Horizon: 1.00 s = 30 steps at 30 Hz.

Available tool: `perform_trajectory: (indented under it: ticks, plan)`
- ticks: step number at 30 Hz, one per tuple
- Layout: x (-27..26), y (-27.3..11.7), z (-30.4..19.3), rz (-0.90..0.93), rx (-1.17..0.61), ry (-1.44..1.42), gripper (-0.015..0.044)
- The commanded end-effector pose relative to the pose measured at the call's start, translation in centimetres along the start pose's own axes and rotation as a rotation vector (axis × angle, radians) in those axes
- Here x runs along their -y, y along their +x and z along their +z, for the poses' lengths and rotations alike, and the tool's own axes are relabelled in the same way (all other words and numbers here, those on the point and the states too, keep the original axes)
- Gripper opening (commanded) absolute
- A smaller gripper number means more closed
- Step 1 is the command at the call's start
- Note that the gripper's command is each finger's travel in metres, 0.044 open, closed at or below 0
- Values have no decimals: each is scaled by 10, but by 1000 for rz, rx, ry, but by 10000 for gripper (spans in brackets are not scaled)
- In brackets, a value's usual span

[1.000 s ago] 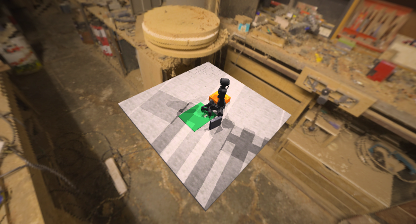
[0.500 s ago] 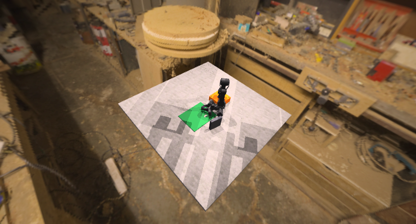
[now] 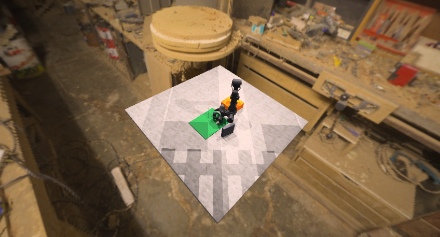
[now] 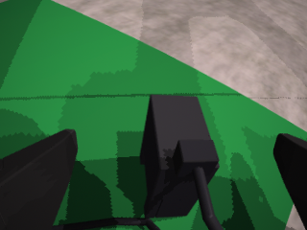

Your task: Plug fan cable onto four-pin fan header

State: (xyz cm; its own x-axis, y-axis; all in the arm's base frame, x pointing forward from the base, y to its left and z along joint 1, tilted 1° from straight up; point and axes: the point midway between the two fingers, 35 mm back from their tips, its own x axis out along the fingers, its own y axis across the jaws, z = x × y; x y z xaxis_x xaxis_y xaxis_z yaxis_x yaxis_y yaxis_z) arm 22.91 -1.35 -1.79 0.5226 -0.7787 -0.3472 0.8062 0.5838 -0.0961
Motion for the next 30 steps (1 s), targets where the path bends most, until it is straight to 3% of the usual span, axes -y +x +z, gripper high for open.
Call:
perform_trajectory:
  ticks: [1, 30]
  plan:
    - [-11, 11, -2, -48, -99, -7, 440]
    - [-15, 24, 21, -118, -589, -77, 440]
